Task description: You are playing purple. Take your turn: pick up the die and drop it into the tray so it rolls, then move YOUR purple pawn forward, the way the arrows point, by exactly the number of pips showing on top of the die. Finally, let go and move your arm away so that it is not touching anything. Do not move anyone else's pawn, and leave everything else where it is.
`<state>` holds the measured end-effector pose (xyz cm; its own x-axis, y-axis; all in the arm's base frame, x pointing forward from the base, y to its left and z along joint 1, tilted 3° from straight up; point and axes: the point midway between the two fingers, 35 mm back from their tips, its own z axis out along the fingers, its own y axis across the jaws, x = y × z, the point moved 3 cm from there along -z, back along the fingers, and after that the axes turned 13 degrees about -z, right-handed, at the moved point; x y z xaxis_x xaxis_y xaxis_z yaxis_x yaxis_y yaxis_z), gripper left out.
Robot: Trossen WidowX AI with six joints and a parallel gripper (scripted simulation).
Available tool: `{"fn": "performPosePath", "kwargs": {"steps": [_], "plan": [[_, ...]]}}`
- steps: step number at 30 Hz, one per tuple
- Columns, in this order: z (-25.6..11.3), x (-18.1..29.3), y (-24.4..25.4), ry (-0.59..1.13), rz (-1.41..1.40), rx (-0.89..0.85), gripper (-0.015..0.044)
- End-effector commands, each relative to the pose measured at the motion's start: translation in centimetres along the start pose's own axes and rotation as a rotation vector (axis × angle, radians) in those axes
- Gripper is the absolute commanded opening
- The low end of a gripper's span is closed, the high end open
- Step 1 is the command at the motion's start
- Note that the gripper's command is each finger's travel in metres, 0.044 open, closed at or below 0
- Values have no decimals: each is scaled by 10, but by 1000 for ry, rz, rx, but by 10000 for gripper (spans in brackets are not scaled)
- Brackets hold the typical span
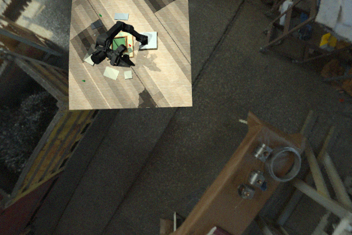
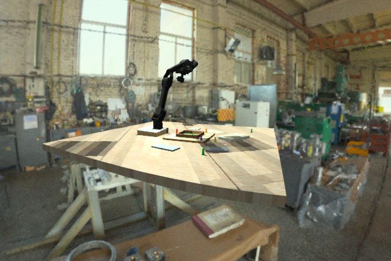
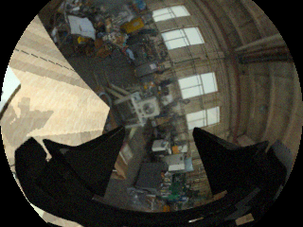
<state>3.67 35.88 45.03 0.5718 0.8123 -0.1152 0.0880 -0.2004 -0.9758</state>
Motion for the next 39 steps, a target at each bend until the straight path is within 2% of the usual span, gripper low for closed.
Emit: {"fn": "performPosePath", "kwargs": {"steps": [1,5,11,21,31,39], "plan": [[0,2,2,7,19,-6,374],[-11,34,43,165,392,-97,275],[-41,73,125,488,1040,-166,275],[-89,83,235,960,1785,-90,275],[-137,59,334,1551,2352,205,275],[-171,18,401,2094,2584,661,275]]}}
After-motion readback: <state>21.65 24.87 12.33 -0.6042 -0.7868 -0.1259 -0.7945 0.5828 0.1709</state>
